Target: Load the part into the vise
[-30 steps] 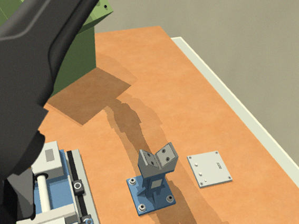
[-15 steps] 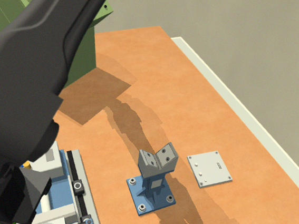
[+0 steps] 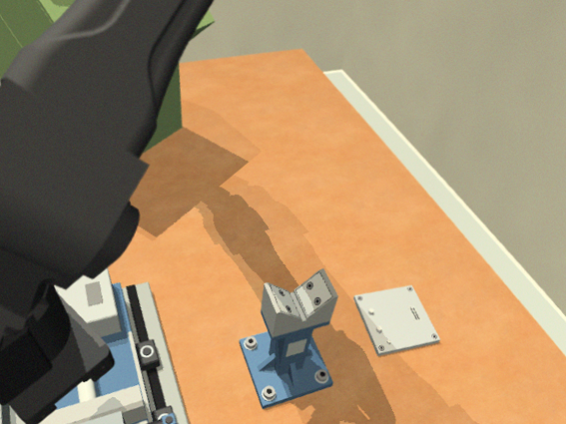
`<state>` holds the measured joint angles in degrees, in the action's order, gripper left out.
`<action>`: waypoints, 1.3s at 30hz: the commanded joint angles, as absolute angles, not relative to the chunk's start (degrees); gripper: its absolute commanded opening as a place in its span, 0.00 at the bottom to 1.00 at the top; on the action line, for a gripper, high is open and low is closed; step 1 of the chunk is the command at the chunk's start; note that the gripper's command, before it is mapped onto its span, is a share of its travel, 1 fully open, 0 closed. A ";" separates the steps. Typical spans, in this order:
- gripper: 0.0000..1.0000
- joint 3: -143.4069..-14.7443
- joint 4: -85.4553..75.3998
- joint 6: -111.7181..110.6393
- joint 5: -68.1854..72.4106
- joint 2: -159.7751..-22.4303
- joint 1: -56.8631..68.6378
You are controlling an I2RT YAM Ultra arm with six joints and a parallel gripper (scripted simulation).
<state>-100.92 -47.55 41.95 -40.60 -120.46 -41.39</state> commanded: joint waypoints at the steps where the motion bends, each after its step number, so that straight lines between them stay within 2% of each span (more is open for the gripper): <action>1: 0.00 -99.03 -45.60 52.50 -40.18 -118.08 -42.50; 11: 0.00 -94.34 -42.71 70.23 -39.70 -115.19 -41.82; 39: 0.00 -94.10 -41.86 71.47 -39.21 -114.79 -41.64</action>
<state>-94.04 -41.87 71.07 -40.29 -115.94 -40.84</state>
